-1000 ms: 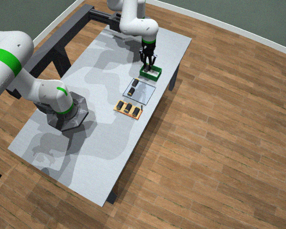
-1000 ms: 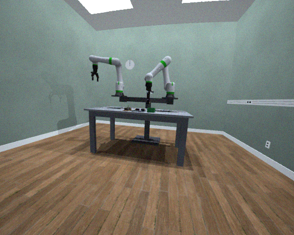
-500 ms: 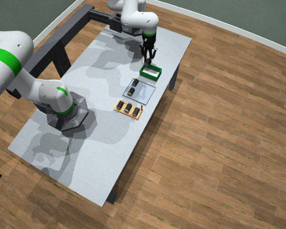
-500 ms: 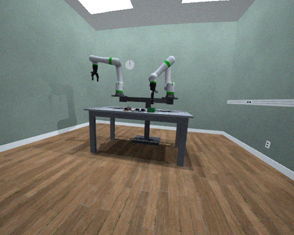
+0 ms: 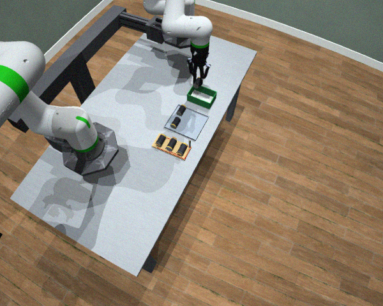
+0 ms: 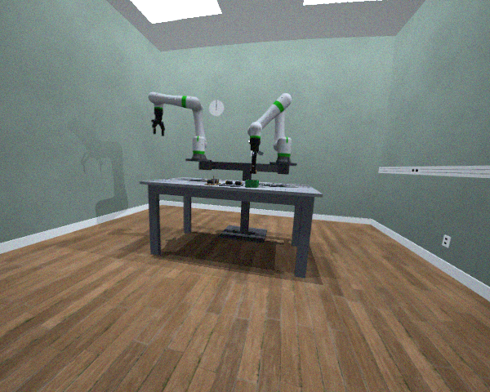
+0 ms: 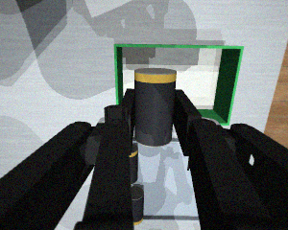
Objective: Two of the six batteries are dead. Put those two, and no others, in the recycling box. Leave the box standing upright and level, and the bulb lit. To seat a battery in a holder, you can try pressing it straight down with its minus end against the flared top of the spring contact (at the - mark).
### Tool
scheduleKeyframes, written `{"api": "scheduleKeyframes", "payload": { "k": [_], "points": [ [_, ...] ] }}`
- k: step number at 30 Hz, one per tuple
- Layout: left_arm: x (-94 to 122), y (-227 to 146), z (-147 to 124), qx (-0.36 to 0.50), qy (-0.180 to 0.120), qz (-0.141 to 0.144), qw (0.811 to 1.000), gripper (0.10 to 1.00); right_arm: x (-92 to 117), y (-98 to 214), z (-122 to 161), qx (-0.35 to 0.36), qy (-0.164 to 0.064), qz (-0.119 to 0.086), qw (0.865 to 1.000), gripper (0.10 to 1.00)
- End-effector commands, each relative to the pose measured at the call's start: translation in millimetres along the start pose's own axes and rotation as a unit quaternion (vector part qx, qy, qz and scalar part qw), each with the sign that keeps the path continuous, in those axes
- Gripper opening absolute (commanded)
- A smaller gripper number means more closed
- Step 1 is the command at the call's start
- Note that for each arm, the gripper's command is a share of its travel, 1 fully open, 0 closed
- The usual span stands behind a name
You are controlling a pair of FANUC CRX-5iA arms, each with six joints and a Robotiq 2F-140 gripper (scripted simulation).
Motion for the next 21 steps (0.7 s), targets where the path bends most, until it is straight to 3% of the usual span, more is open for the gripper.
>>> {"api": "scheduleKeyframes", "payload": {
  "k": [1,7,21],
  "points": [
    [-3.6,0.4,-0.5,0.0,0.0,-0.001,1.0,0.244,0.9,0.1,0.1,0.0,0.001,0.0,1.0,1.0],
    [-49.4,0.4,-0.5,0.0,0.0,0.0,1.0,0.244,0.9,0.1,0.1,0.0,0.001,0.0,1.0,1.0],
    [-50.0,0.4,-0.5,0.0,0.0,0.0,1.0,0.244,0.9,0.1,0.1,0.0,0.001,0.0,1.0,1.0]
  ]
}}
Point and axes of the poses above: on each arm, the point where the finger pads meet when closed, its own x axis back along the fingers, its own y axis across the jaws, z = x × y, the point moved 9 cm from there along x, back along the fingers, and after that the axes turned 9 degrees about -x, right-handed, at the moved point
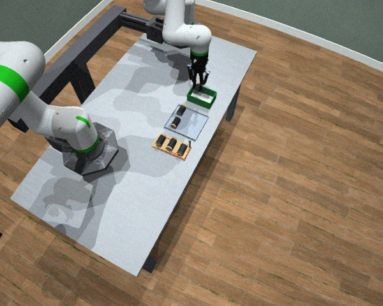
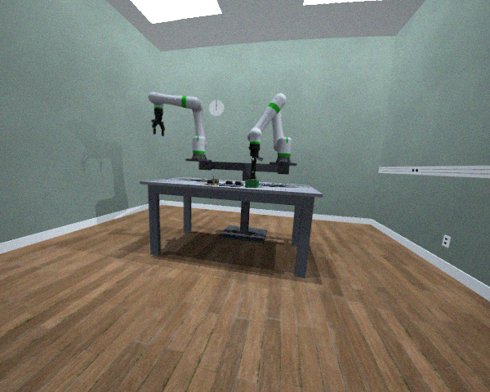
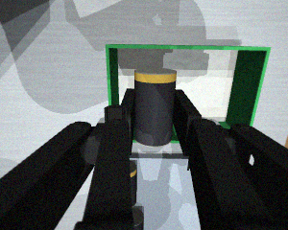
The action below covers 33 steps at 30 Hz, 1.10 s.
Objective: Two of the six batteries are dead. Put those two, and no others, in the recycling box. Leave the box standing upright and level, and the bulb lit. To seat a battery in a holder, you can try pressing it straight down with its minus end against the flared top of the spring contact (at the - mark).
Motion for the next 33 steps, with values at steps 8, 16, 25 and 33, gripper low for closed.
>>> {"api": "scheduleKeyframes", "payload": {
  "k": [8,16,25,33],
  "points": [
    [0.4,0.5,-0.5,0.0,-0.001,-0.001,1.0,0.244,0.9,0.1,0.1,0.0,0.001,0.0,1.0,1.0],
    [0.4,0.5,-0.5,0.0,-0.001,-0.001,1.0,0.244,0.9,0.1,0.1,0.0,0.001,0.0,1.0,1.0],
    [-1.8,0.5,-0.5,0.0,-0.001,-0.001,1.0,0.244,0.9,0.1,0.1,0.0,0.001,0.0,1.0,1.0],
    [-21.1,0.5,-0.5,0.0,-0.001,-0.001,1.0,0.244,0.9,0.1,0.1,0.0,0.001,0.0,1.0,1.0]
  ]
}}
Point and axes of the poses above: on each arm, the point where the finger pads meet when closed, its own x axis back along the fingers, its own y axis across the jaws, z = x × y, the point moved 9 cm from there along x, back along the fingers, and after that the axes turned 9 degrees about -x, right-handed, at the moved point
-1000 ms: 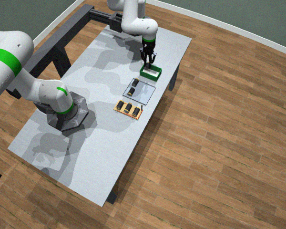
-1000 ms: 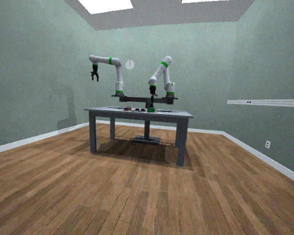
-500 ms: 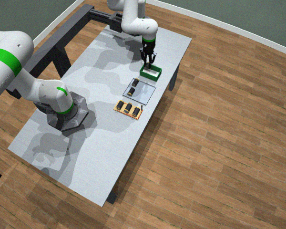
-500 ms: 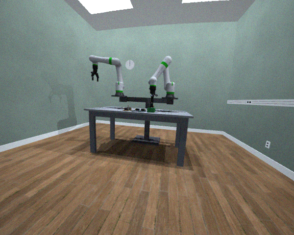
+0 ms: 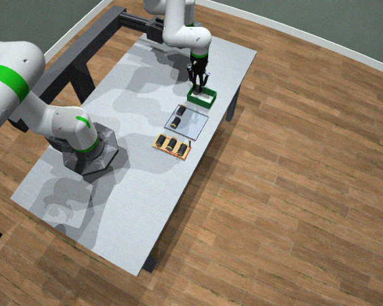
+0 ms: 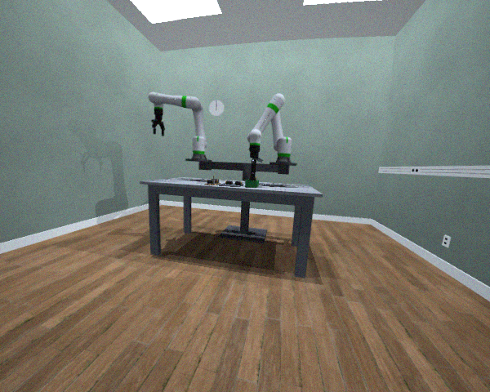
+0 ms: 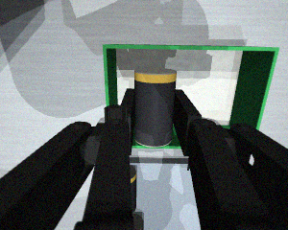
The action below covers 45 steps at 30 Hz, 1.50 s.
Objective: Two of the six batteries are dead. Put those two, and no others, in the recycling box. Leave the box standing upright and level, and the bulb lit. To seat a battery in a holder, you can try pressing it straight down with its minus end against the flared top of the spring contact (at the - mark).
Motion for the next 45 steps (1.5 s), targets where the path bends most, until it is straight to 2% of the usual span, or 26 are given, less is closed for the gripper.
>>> {"api": "scheduleKeyframes", "payload": {
  "k": [1,7,11,26,27,45],
  "points": [
    [-13.9,0.5,-0.6,0.0,-0.001,0.0,1.0,0.244,0.9,0.1,0.1,0.0,0.001,0.0,1.0,1.0],
    [-40.9,0.5,-0.6,0.0,-0.001,0.0,1.0,0.244,0.9,0.1,0.1,0.0,0.001,0.0,1.0,1.0],
    [-50.8,0.5,-0.6,0.0,-0.001,0.0,1.0,0.244,0.9,0.1,0.1,0.0,0.001,0.0,1.0,1.0],
    [-52.8,0.4,-0.6,0.0,-0.001,0.0,1.0,0.244,0.9,0.1,0.1,0.0,0.001,0.0,1.0,1.0],
    [-52.8,0.4,-0.6,0.0,-0.001,0.0,1.0,0.364,0.9,0.1,0.1,0.0,0.001,0.0,1.0,1.0],
    [-52.8,0.4,-0.6,0.0,-0.001,0.0,1.0,0.364,0.9,0.1,0.1,0.0,0.001,0.0,1.0,1.0]
  ]
}}
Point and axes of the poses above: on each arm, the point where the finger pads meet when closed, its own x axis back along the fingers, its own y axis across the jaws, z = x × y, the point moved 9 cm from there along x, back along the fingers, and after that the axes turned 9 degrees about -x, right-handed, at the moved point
